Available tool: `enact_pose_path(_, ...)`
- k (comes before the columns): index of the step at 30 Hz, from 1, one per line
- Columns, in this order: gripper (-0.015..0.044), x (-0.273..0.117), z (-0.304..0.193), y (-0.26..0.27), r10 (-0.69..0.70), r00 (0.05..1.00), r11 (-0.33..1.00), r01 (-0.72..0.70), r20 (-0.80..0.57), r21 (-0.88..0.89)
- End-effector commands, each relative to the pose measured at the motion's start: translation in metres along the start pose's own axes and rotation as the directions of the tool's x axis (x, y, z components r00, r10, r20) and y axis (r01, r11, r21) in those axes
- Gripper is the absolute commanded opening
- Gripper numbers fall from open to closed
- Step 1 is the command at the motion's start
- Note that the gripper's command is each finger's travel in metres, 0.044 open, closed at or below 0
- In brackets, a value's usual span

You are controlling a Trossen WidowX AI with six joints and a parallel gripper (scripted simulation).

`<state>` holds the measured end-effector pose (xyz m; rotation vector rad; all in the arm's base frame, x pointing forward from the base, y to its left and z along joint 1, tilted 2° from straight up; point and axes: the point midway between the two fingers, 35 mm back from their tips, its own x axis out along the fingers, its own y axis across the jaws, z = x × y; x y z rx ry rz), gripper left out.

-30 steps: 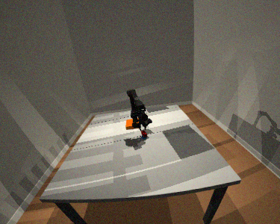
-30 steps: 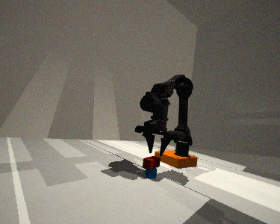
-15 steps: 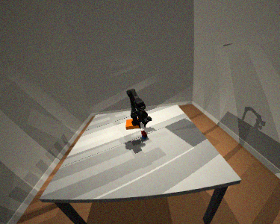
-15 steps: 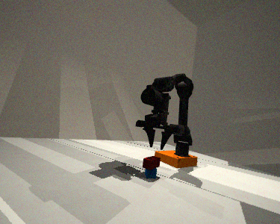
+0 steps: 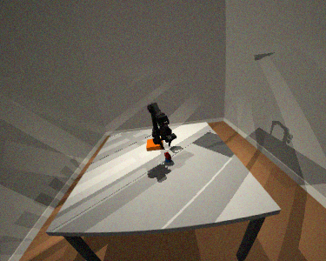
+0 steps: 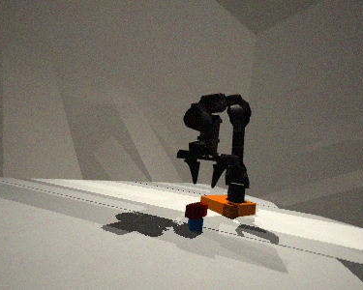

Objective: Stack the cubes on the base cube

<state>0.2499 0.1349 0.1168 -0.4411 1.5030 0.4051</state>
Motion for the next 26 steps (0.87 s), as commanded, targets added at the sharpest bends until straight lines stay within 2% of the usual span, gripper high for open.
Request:
enact_pose_path(1, 0.0362, -0.005, 0.001, 0.000, -0.001, 1.000, 1.000, 0.001, 0.006, 0.001)
enact_pose_path(3, 0.0400, -0.006, 0.001, 0.000, -0.001, 1.000, 1.000, 0.001, 0.006, 0.001)
enact_pose_path(6, 0.0400, -0.003, 0.003, 0.008, 0.001, 1.000, 1.000, -0.001, 0.002, 0.000)
enact_pose_path(15, 0.0400, -0.006, 0.012, 0.122, 0.011, 1.000, 1.000, -0.011, 0.003, 0.000)
enact_pose_path(26, 0.0400, -0.006, 0.012, 0.125, 0.011, 1.000, 1.000, -0.011, 0.003, 0.000)
